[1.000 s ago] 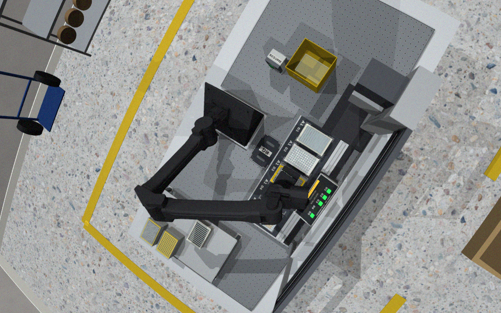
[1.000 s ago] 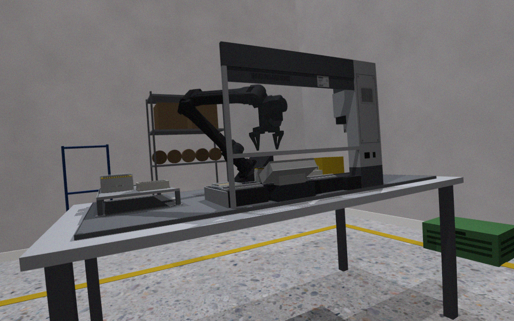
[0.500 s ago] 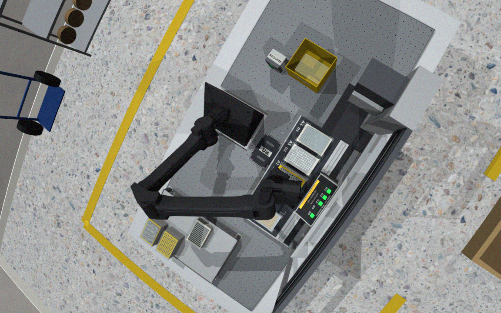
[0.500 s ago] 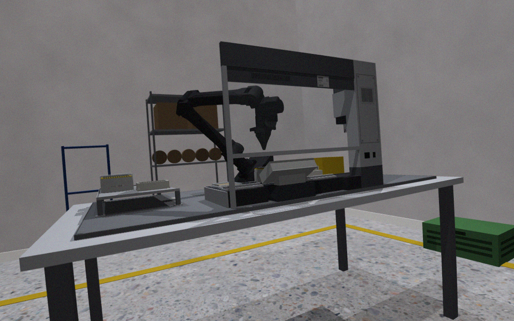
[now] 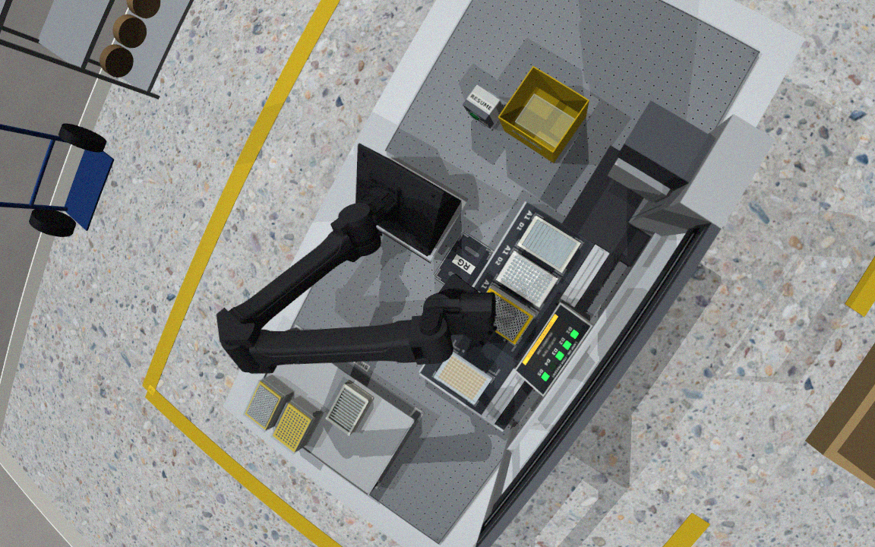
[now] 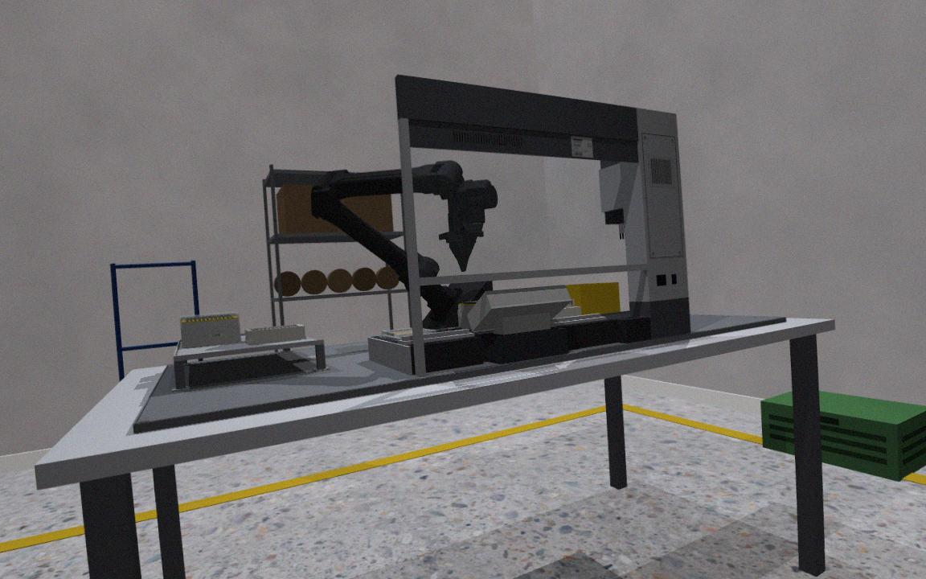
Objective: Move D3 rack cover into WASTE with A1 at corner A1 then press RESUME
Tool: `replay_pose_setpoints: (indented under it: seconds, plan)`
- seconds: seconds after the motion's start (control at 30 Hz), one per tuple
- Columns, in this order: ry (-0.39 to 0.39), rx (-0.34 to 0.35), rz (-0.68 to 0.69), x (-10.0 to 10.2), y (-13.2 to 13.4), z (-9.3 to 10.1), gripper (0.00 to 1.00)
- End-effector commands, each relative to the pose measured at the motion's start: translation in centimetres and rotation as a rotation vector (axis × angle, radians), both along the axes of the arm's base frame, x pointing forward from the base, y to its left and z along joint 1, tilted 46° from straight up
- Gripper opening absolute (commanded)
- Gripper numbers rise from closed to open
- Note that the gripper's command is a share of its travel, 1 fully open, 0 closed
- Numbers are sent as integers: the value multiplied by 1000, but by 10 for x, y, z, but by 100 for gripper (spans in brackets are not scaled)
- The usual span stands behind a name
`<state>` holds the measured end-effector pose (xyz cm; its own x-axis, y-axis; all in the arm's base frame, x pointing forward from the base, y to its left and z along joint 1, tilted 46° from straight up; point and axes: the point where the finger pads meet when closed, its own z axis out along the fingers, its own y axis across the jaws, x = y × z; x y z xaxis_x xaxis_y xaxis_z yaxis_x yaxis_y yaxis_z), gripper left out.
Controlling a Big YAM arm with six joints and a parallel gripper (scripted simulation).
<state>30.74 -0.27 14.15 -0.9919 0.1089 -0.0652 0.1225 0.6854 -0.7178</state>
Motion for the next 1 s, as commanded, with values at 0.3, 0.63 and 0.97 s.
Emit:
replay_pose_setpoints:
  seconds: [0.3,0.63,0.97]
  plan:
    - [-24,3,0,-50,8,5,0]
    - [-27,18,21,-56,23,-2,0]
    - [-40,30,22,-49,59,-32,0]
